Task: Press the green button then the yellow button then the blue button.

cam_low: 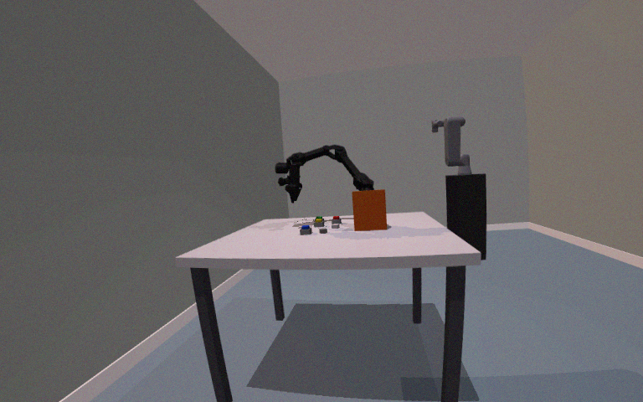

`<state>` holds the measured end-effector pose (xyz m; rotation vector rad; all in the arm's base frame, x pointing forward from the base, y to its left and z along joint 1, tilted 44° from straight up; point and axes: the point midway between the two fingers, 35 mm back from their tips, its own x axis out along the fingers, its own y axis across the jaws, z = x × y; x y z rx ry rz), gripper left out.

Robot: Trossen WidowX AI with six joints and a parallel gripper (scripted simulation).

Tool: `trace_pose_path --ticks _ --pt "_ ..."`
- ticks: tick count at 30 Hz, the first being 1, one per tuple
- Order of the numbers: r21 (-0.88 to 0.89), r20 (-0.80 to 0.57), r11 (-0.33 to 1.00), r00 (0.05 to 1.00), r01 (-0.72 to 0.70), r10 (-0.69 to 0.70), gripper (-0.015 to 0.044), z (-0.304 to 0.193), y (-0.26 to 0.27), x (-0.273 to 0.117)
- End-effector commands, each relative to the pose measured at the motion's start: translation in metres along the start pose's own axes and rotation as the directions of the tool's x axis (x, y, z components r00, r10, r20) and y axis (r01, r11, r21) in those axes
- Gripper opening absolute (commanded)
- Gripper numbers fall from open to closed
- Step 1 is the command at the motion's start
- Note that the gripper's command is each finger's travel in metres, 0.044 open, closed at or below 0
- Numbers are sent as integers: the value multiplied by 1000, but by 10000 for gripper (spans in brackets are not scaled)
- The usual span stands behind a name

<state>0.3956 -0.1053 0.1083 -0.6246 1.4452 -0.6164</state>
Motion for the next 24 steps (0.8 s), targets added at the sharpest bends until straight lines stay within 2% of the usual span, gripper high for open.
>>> trace_pose_path --ticks 1,7,13,15,19,24 --pt "39 -49 999 999 -14 16 400 -50 -45 4" --pt "99 -101 995 995 -14 24 400 -116 -86 8" --pt "104 -105 995 994 -14 25 400 -121 -88 8" --pt "104 -105 994 994 -15 26 348 -121 -88 18" --pt "104 -105 995 994 -11 22 242 -127 -87 67" --pt "103 -105 995 994 -11 22 111 -128 -87 69"
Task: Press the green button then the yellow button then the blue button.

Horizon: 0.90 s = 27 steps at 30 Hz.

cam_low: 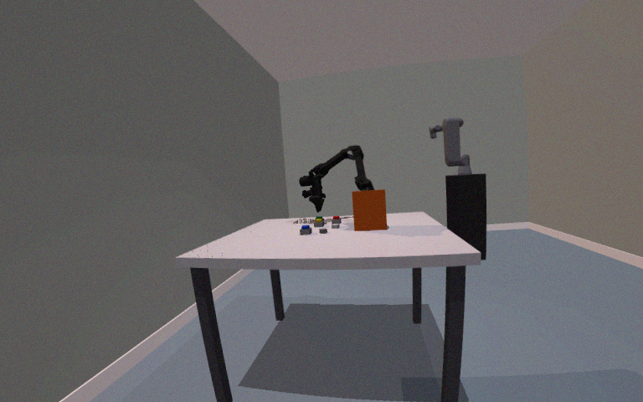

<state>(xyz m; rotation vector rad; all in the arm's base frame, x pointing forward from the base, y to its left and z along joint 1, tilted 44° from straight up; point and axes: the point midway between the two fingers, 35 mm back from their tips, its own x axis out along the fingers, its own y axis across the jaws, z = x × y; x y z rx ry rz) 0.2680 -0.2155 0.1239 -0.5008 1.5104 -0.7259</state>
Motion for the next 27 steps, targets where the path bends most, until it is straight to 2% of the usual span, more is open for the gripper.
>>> trace_pose_path --ticks 1,4,15,27 --pt "-6 8 1000 1000 -4 4 85 2 2 5" --pt "-6 8 1000 1000 -4 4 20 2 2 5" --pt "-6 8 1000 1000 -4 4 20 2 2 6" --pt "-6 8 1000 1000 -3 3 20 2 2 26"
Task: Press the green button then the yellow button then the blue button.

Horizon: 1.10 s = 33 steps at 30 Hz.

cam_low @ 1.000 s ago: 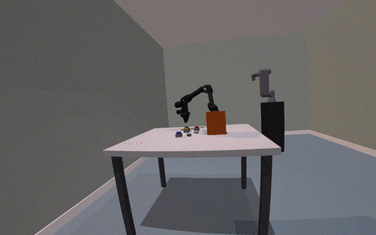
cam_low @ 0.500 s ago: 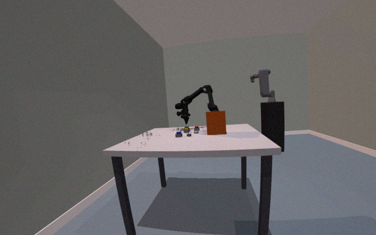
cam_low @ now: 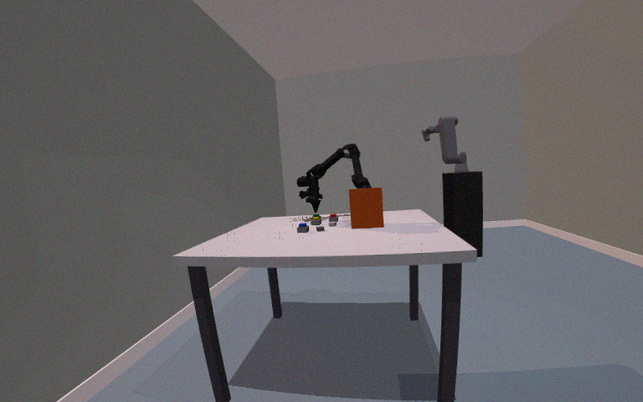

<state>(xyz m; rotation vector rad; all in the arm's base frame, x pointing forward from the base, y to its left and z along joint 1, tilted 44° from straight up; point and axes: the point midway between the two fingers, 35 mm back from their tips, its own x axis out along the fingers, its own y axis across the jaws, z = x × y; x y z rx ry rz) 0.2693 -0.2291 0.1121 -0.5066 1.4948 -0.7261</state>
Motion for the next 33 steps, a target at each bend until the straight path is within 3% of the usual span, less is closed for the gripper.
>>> trace_pose_path --ticks 1,33 --pt "-9 -7 1000 1000 -8 7 20 -1 3 9" --pt "-4 -5 1000 1000 0 0 20 -1 1 16"
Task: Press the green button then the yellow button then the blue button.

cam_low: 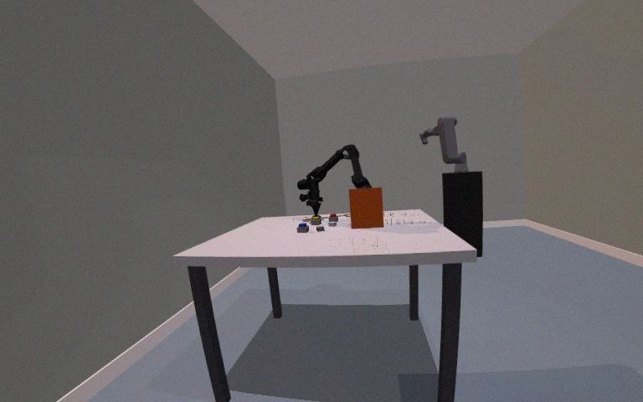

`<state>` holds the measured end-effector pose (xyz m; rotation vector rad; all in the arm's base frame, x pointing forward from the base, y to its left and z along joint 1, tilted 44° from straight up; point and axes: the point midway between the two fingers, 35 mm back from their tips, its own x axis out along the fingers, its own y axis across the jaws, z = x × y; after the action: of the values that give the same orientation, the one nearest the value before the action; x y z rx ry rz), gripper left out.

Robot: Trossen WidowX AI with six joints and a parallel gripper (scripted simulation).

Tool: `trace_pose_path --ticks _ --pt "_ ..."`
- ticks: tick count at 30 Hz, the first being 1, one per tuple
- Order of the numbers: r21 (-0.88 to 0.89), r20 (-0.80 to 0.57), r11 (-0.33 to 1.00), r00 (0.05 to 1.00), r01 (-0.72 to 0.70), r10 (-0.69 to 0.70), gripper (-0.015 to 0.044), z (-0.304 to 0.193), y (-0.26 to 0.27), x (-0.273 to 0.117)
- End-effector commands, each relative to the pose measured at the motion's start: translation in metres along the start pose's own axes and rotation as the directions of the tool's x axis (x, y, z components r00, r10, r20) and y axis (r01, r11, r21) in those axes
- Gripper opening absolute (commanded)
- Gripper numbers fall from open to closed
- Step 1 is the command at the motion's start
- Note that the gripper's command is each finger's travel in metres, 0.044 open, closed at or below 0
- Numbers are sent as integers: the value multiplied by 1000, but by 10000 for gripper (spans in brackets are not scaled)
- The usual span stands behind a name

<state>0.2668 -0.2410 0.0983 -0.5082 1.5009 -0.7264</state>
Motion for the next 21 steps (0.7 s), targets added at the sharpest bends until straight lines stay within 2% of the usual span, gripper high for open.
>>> trace_pose_path --ticks 1,3,9,14,21 --pt "-2 0 1000 1000 -3 3 20 0 1 -10" --pt "-5 -1 1000 1000 -9 9 20 0 2 -28" --pt "-6 -1 1000 1000 -10 10 20 0 2 -33" --pt "-6 -2 1000 1000 -13 13 20 1 2 -90" --pt "-6 -2 1000 1000 -16 16 20 0 15 -92"
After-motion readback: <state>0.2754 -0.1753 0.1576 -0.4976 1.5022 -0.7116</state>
